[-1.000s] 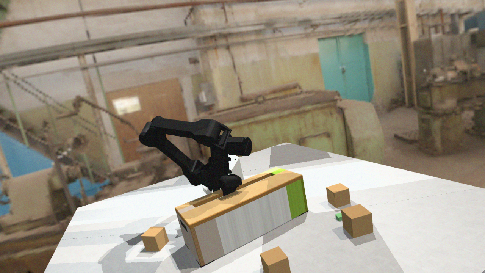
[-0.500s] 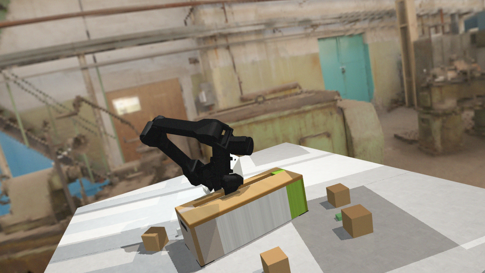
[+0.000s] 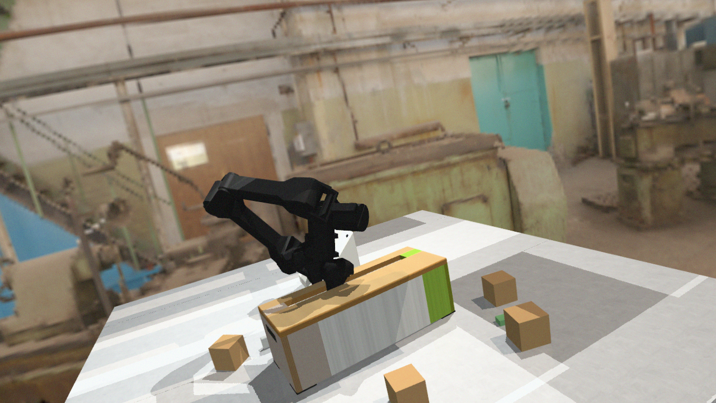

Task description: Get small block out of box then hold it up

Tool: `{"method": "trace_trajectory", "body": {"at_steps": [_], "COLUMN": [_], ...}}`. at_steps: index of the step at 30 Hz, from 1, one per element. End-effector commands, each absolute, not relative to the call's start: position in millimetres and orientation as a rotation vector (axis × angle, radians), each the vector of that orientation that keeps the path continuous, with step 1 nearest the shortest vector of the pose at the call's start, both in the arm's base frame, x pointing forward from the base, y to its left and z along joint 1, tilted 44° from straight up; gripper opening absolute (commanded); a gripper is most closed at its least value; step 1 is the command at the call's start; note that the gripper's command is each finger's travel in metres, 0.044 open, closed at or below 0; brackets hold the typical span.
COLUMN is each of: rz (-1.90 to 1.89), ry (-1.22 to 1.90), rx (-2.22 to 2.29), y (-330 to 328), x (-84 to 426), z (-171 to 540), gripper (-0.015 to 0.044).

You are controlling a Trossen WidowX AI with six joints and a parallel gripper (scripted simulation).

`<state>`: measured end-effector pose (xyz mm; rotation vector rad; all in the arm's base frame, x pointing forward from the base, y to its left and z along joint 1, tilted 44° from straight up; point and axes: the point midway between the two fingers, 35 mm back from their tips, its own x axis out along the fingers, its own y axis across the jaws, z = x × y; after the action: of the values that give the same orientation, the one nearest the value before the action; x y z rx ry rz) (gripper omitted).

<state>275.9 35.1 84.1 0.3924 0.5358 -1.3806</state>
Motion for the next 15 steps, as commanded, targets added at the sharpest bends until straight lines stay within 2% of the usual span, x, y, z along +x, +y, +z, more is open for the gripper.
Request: {"method": "trace_trajectory", "body": {"at_steps": [1,15], "rz": [-1.38,-1.38], "ry": [0.534,0.533], "rx": [0.388,0.387], "y": [30.9,16.7], "x": [276.6,279.7], "z": [88.3,102.2], "gripper": [0.04,0.04]}}
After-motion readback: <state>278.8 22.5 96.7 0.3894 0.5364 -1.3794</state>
